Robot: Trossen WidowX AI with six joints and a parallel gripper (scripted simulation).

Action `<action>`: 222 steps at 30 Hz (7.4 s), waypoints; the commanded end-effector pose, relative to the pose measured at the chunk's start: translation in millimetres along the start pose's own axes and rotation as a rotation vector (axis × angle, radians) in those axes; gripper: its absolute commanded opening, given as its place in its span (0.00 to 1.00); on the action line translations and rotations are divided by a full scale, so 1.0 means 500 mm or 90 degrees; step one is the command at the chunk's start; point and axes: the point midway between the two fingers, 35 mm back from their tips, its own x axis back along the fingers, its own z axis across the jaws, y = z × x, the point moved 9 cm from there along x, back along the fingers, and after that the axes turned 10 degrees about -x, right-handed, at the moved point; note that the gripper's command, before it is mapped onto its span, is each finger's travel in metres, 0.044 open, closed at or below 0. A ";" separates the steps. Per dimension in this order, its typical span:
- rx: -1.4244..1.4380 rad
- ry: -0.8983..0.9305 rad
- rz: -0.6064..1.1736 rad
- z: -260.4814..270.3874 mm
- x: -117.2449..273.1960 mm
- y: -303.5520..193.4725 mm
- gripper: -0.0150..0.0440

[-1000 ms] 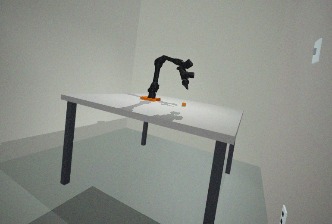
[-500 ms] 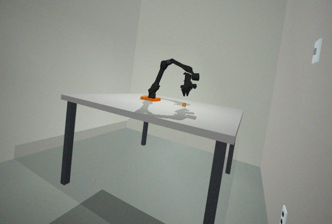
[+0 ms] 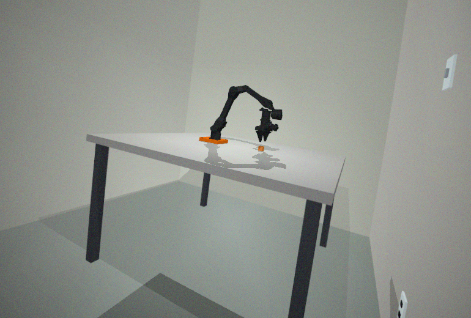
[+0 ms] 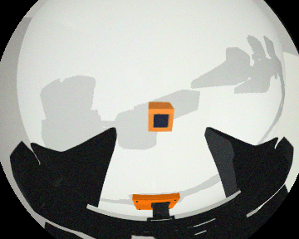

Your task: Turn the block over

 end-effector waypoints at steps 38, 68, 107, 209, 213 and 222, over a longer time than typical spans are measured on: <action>-0.002 0.002 0.005 -0.002 -0.097 -0.005 0.56; -0.001 0.004 -0.009 -0.002 -0.039 -0.007 0.25; -0.002 0.063 -0.343 -0.017 -0.095 -0.100 0.25; -0.003 0.116 -0.646 -0.029 -0.201 -0.168 1.00; -0.001 0.101 -0.558 -0.020 -0.167 -0.135 1.00; -0.004 0.071 -0.373 -0.024 -0.010 -0.136 1.00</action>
